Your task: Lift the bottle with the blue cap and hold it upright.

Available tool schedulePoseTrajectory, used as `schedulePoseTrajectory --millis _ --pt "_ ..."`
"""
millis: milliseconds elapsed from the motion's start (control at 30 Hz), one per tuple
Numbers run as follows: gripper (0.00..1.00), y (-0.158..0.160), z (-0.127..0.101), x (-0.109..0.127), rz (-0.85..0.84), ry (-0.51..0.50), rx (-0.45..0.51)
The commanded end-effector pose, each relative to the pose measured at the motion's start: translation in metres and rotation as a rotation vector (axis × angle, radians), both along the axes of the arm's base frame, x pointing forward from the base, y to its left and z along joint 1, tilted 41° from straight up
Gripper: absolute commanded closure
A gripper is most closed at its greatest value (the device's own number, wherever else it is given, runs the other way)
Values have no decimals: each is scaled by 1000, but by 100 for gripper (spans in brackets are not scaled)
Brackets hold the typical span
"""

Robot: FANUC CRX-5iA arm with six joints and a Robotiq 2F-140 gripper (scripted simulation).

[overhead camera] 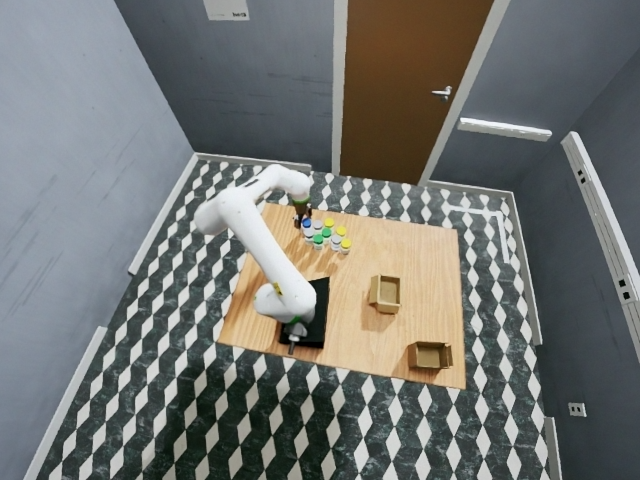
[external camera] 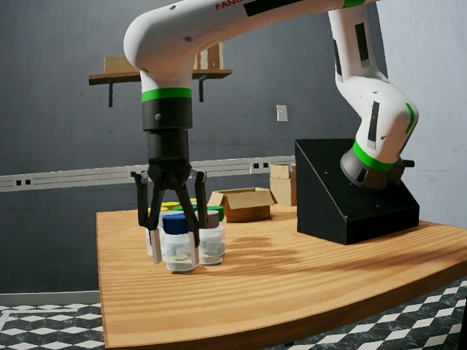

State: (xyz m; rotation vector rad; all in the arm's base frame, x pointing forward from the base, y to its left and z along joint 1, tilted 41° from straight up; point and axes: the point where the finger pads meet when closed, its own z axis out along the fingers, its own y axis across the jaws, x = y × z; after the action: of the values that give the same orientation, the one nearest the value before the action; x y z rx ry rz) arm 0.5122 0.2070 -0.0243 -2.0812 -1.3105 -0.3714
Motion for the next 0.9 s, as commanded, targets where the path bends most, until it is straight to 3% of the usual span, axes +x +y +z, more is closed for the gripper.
schedulePoseTrajectory --millis 0,867 --pt "49 2 -3 0 -1 -2 0" --pt "49 -11 -12 -8 -1 -1 0"
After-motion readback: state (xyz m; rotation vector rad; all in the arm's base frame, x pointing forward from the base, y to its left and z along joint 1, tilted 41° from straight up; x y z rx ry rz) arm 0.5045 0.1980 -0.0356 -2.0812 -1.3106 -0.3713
